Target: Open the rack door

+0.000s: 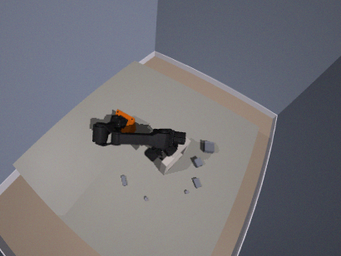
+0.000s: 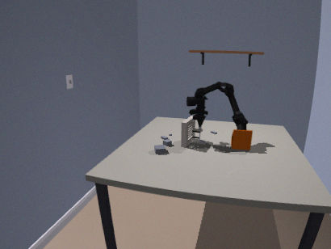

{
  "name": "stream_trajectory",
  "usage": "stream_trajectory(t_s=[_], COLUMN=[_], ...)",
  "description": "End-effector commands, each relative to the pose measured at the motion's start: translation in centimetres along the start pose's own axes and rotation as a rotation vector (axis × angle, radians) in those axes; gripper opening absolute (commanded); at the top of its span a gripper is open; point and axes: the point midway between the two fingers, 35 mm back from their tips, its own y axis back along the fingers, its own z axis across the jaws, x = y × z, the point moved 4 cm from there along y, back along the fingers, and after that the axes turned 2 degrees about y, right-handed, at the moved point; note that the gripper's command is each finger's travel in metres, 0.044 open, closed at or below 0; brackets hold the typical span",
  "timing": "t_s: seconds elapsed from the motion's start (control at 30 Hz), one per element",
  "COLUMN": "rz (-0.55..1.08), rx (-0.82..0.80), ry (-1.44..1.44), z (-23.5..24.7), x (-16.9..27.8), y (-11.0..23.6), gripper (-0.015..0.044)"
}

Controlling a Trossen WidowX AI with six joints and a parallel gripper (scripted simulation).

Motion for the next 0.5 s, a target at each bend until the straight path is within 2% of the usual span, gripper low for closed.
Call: stream_trajectory(t_s=[0.0, 0.47], rz=[-0.003, -0.002], rx=[-0.002, -0.002], ry=[-0.070, -0.760], z=[-0.01, -0.01], x=[-0.04, -0.04], y=[0.01, 0.01], gripper=[0.0012, 0.0012])
